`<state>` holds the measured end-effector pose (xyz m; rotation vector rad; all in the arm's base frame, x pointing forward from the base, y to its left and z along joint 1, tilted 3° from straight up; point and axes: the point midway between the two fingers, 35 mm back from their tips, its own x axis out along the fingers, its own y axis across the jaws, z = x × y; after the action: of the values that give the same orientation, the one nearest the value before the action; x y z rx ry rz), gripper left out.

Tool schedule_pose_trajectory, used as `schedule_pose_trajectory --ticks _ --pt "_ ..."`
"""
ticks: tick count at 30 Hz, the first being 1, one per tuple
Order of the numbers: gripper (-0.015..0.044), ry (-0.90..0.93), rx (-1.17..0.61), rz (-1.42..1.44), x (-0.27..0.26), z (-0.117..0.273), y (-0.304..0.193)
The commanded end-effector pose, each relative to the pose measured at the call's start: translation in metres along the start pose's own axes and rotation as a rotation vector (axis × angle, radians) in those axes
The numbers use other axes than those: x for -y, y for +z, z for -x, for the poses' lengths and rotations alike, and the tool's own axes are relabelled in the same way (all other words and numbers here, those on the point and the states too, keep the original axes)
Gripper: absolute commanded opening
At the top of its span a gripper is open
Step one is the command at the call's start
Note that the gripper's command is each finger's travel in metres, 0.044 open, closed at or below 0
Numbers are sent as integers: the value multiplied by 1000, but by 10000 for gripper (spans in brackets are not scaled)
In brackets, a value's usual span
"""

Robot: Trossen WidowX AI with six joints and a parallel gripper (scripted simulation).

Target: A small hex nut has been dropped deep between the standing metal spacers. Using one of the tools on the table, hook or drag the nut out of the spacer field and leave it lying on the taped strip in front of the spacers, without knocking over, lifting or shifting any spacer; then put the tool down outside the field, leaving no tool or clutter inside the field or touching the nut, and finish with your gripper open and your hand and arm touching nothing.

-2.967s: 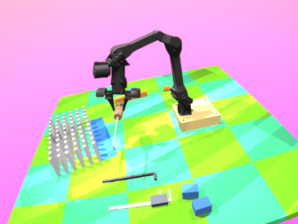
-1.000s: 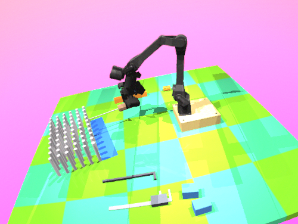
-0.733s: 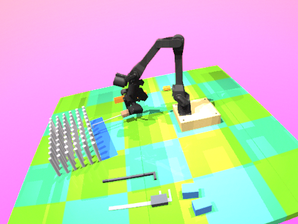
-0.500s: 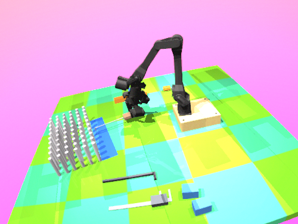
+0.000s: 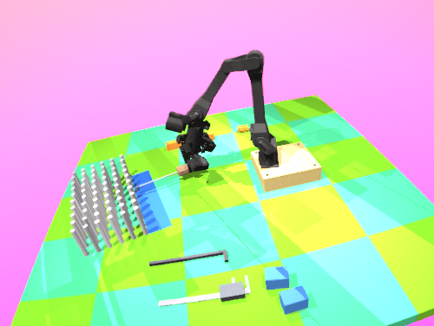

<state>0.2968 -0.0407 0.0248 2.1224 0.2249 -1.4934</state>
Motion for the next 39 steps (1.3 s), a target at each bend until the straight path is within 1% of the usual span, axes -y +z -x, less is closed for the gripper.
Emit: schedule_pose_trajectory --ticks 1,39 --pt "0 8 -9 -5 -3 0 -5" --pt "0 8 -11 -7 -4 -7 -32"
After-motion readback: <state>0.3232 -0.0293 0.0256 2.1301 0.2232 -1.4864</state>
